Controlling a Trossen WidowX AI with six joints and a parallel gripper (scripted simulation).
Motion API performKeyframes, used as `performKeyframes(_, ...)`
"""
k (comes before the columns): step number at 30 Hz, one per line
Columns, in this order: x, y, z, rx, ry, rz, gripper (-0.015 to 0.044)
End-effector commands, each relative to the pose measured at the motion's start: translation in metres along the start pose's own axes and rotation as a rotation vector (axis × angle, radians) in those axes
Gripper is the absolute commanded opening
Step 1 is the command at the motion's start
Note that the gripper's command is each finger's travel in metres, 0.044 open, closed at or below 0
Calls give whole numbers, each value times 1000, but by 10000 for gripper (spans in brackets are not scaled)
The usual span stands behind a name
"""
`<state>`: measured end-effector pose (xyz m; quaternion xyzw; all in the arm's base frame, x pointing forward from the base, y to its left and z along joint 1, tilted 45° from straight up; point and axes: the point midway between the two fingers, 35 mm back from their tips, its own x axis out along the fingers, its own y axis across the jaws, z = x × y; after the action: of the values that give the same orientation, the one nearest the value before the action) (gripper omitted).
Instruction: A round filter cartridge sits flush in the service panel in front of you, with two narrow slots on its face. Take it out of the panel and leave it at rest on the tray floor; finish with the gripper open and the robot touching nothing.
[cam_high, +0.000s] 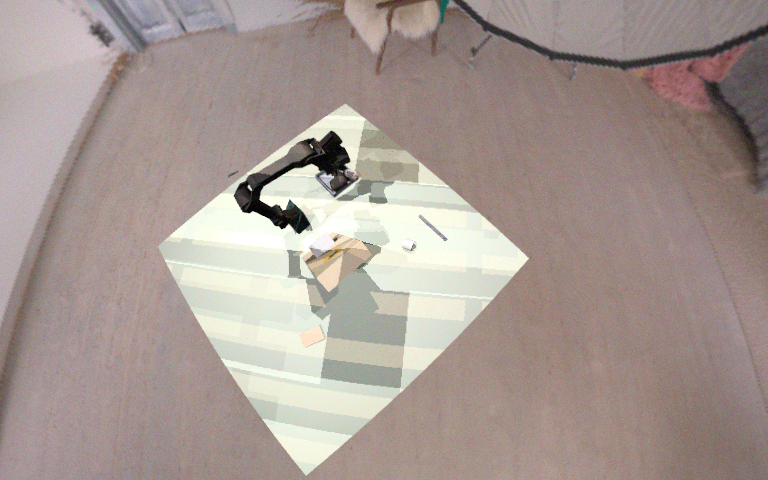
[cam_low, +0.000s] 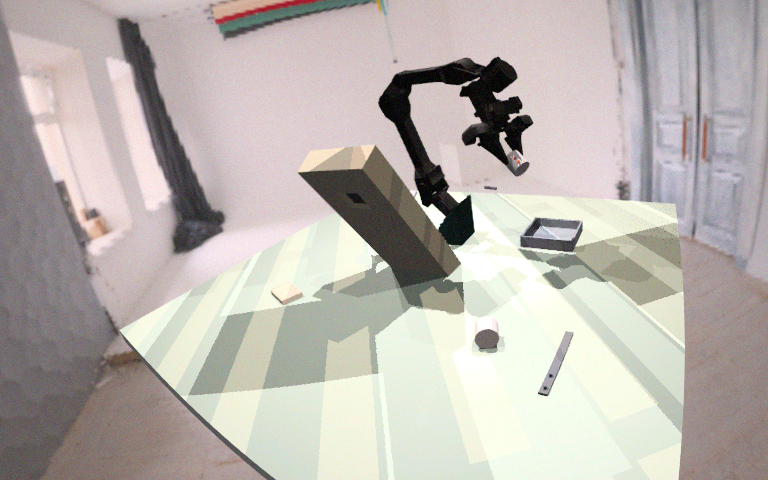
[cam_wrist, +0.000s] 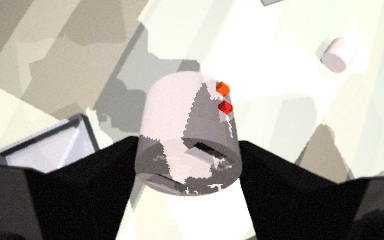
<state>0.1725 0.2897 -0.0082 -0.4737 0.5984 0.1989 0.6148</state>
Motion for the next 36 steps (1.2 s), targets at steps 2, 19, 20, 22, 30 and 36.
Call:
performKeyframes(2, 3, 5, 2, -34, -6, 18, 0)
performKeyframes(19, 57, 109, -45, -335, -18, 199, 0)
performKeyframes(20, 61, 115, -50, -355, -18, 210, 0)
performKeyframes(22, 67, 126, -59, -395, -17, 233, 0)
performKeyframes(30, 91, 161, -101, -553, -12, 323, 0)
performKeyframes(36, 98, 170, -115, -602, -10, 350, 0)
